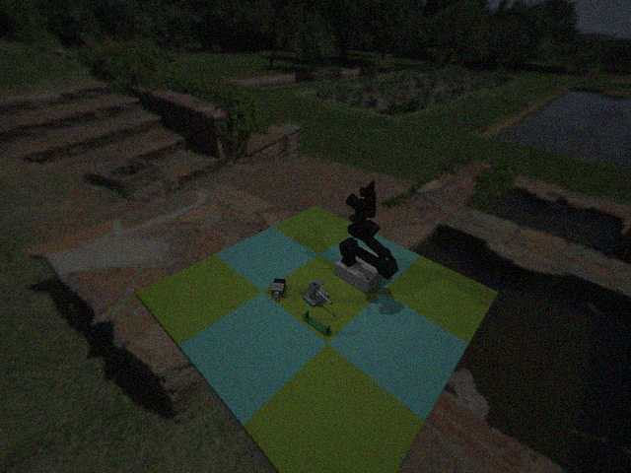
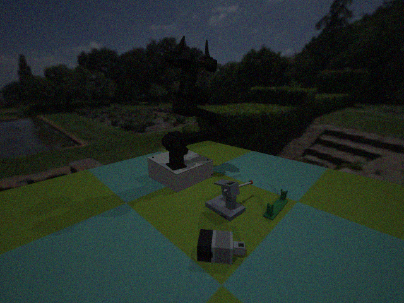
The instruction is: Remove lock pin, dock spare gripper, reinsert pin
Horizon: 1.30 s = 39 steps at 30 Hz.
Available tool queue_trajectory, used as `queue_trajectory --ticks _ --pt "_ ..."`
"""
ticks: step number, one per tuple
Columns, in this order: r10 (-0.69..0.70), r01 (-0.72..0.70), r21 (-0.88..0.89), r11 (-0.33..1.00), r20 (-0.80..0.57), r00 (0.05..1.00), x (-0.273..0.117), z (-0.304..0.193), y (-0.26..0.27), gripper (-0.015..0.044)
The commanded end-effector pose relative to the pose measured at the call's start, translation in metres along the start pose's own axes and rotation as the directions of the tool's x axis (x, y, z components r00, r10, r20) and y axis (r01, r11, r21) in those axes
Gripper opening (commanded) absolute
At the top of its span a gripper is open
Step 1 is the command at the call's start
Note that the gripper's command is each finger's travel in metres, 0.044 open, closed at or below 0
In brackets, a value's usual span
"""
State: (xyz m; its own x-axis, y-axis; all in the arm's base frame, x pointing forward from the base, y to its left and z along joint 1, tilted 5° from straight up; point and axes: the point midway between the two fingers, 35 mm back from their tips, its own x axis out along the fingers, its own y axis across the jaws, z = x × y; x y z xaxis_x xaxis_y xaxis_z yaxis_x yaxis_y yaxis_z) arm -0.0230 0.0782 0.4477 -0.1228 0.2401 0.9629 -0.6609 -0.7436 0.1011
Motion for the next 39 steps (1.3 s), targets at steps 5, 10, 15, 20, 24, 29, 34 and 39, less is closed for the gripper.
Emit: queue_trajectory --ticks 5,10,15,20,24,29,34,39 --pt "0.152 -0.18 0.178 0.967 0.16 0.975 0.01 0.042 0.041 0.03" --pt "0.285 -0.449 0.364 0.816 0.423 0.86 0.005 0.114 0.08 0.03" --pt "0.298 -0.694 0.428 0.579 0.681 0.669 -0.02 0.192 0.09 0.03" --pt "0.193 -0.875 0.353 0.332 0.883 0.429 -0.057 0.26 0.069 0.03" --pt "0.046 -0.964 0.208 0.163 0.975 0.218 -0.092 0.301 0.032 0.03" --pt "-0.175 -0.998 -0.046 0.032 0.983 -0.051 -0.14 0.33 -0.03 0.03" --pt "-0.387 -0.945 -0.326 0.017 0.87 -0.307 -0.186 0.329 -0.101 0.03" --pt "-0.535 -0.814 -0.57 0.113 0.655 -0.533 -0.228 0.3 -0.167 0.03"
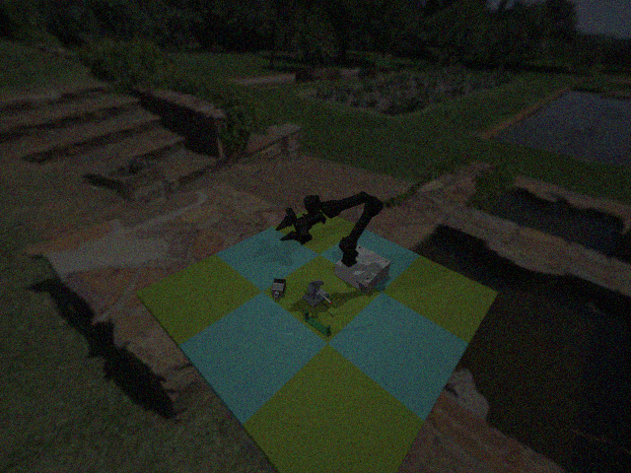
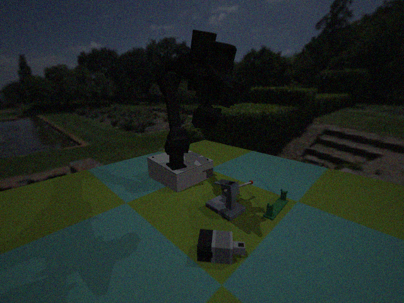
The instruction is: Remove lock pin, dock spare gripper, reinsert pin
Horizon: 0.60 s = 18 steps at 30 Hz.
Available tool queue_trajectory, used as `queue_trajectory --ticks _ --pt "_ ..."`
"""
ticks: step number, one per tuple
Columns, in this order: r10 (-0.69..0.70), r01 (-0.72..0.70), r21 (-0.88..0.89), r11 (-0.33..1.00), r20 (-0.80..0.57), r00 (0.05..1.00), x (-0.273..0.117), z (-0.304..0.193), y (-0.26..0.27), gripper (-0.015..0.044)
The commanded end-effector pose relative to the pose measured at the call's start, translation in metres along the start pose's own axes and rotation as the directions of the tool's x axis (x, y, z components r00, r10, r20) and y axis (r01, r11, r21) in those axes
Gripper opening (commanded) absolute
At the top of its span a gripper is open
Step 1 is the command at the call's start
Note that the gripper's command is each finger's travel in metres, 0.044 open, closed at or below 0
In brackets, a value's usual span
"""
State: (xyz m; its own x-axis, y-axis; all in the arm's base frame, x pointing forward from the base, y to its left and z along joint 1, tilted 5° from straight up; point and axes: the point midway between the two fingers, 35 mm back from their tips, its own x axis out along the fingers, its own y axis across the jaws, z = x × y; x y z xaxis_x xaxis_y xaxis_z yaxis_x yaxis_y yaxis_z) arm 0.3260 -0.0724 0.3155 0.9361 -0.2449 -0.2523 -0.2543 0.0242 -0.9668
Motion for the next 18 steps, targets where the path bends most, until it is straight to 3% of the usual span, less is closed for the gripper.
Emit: queue_trajectory --ticks 1,9,18 --pt "0.215 -0.219 0.009 0.976 0.133 0.967 0.012 0.049 0.036 0.03" --pt "0.646 -0.636 -0.134 0.76 0.262 0.717 -0.011 0.143 0.116 0.03" --pt "0.931 -0.865 -0.347 0.363 0.098 0.351 -0.084 0.199 0.184 0.03"
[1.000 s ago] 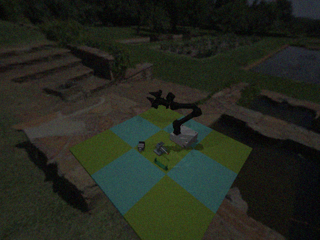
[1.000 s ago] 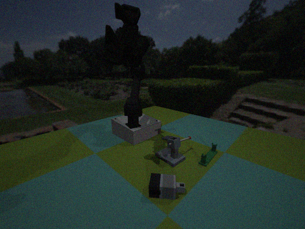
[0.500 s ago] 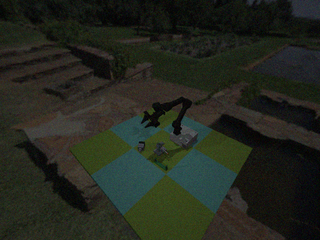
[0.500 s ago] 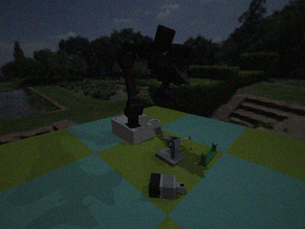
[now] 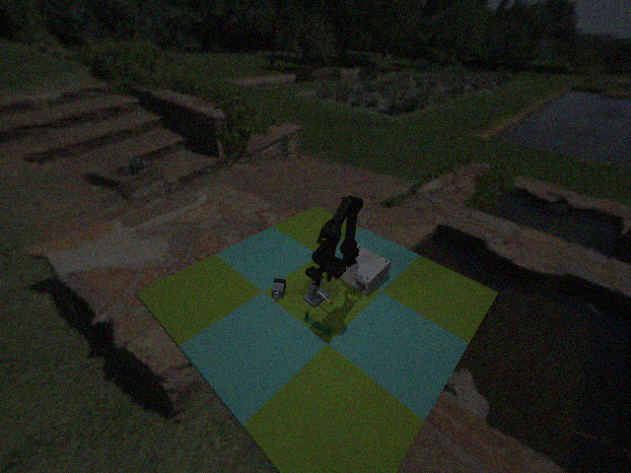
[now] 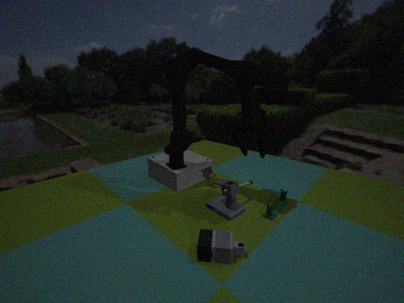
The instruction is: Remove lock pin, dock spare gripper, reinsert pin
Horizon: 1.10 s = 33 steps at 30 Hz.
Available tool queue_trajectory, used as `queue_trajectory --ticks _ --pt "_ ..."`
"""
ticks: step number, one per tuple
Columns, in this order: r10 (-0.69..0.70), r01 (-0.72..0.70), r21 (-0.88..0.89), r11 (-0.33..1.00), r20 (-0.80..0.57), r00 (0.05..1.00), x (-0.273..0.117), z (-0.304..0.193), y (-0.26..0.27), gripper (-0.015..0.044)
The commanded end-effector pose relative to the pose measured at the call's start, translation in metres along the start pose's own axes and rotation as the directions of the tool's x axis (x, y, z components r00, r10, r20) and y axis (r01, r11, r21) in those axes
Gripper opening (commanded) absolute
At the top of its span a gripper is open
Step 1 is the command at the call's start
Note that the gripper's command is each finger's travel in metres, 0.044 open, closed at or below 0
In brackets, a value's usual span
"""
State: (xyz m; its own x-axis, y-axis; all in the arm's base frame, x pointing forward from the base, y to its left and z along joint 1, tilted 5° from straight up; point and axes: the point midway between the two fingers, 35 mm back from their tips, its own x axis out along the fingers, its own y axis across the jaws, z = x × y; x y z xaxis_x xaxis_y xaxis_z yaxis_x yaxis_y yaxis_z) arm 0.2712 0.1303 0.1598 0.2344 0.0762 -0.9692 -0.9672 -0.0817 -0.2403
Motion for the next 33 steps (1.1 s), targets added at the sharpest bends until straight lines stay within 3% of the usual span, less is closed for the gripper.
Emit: queue_trajectory --ticks 1,7,14,33 --pt "0.133 -0.134 -0.028 0.991 -0.037 0.99 0.005 0.018 0.024 0.03" --pt "0.133 -0.134 -0.028 0.991 -0.037 0.99 0.012 0.018 0.024 0.03" --pt "0.134 -0.135 -0.027 0.99 -0.037 0.99 0.072 0.014 0.033 0.03" --pt "0.134 -0.135 -0.027 0.99 -0.037 0.99 0.099 0.013 0.035 0.03"
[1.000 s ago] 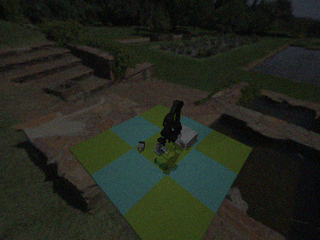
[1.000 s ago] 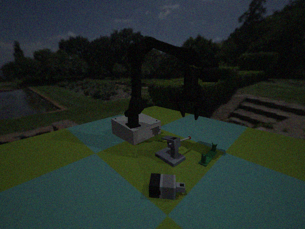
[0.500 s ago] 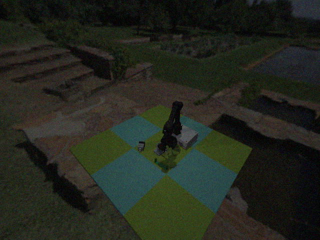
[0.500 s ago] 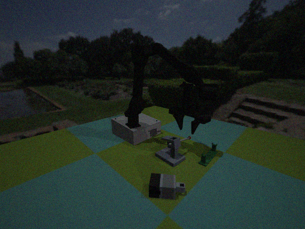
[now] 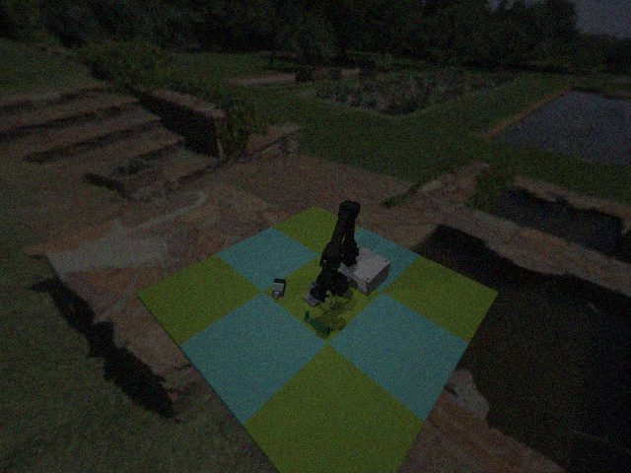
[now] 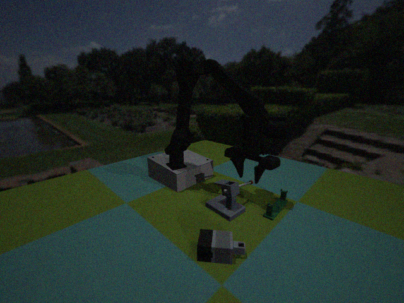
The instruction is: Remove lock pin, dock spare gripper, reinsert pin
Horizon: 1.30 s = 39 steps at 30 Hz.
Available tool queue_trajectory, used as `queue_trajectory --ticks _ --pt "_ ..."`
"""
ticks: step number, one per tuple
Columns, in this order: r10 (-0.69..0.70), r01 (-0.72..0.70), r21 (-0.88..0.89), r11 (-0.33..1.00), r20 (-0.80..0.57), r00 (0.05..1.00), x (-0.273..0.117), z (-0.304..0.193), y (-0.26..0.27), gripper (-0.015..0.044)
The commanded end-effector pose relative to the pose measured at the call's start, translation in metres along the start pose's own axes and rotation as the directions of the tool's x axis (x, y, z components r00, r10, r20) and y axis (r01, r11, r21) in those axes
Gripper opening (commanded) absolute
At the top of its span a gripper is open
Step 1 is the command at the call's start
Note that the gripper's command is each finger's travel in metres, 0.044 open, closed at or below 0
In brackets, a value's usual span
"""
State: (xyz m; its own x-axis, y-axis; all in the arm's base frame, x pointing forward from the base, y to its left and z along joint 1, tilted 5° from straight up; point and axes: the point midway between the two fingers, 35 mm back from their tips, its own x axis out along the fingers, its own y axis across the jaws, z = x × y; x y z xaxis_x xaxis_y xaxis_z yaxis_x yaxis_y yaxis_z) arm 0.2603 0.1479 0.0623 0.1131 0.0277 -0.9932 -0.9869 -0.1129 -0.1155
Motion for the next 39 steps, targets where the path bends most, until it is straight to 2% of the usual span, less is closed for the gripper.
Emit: queue_trajectory --ticks 1,27,38,39 --pt "0.007 -0.007 -0.005 1.0 0.001 1.0 0.008 0.0 0.001 0.03" --pt "0.007 -0.007 -0.005 1.0 0.001 1.0 0.041 -0.003 0.003 0.03" --pt "0.007 -0.007 -0.005 1.0 0.001 1.0 0.041 -0.003 0.003 0.0011" --pt "0.007 -0.007 -0.005 1.0 0.001 1.0 0.041 -0.003 0.003 0.0005"
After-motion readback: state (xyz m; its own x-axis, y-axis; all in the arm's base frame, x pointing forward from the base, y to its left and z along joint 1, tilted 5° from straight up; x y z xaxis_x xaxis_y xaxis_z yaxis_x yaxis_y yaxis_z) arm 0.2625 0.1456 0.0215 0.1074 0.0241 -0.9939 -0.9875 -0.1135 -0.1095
